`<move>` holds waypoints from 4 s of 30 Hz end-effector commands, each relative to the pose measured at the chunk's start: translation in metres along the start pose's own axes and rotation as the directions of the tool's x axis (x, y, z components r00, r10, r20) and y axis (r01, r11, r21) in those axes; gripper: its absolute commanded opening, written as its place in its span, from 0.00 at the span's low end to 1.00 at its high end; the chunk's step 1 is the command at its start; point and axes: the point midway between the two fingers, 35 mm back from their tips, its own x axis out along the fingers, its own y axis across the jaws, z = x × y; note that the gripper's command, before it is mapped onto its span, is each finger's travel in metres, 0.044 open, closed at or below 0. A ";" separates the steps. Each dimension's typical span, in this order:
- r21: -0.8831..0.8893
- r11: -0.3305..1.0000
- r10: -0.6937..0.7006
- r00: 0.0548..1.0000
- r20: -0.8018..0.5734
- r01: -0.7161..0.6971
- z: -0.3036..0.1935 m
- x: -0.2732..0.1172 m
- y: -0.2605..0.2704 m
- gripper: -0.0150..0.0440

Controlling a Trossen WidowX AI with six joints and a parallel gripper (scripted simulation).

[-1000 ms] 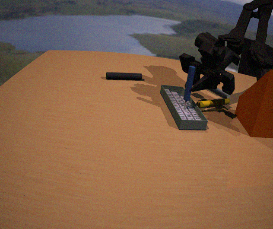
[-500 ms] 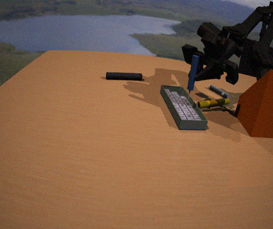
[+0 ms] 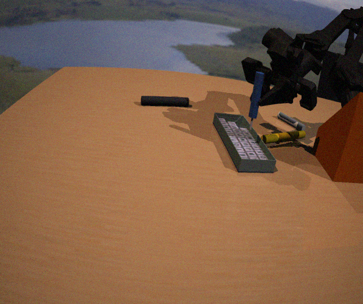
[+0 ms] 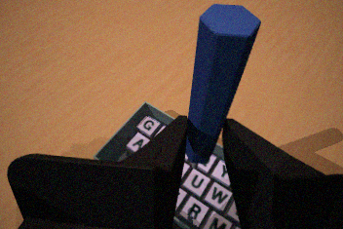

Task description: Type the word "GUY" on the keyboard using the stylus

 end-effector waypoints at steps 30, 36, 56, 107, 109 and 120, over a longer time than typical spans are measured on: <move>0.000 1.000 -0.012 1.000 0.004 0.012 -0.010 0.016 -0.026 0.25; 0.000 1.000 -0.010 1.000 0.003 0.010 -0.011 0.018 -0.025 0.39; 0.000 1.000 -0.010 1.000 0.003 0.010 -0.012 0.017 -0.026 0.39; -0.001 1.000 -0.010 1.000 0.002 0.010 -0.027 0.026 -0.026 0.39; -0.001 1.000 -0.010 1.000 0.002 0.010 -0.027 0.026 -0.026 0.39; -0.001 1.000 -0.009 1.000 0.002 0.009 -0.013 0.019 -0.027 0.39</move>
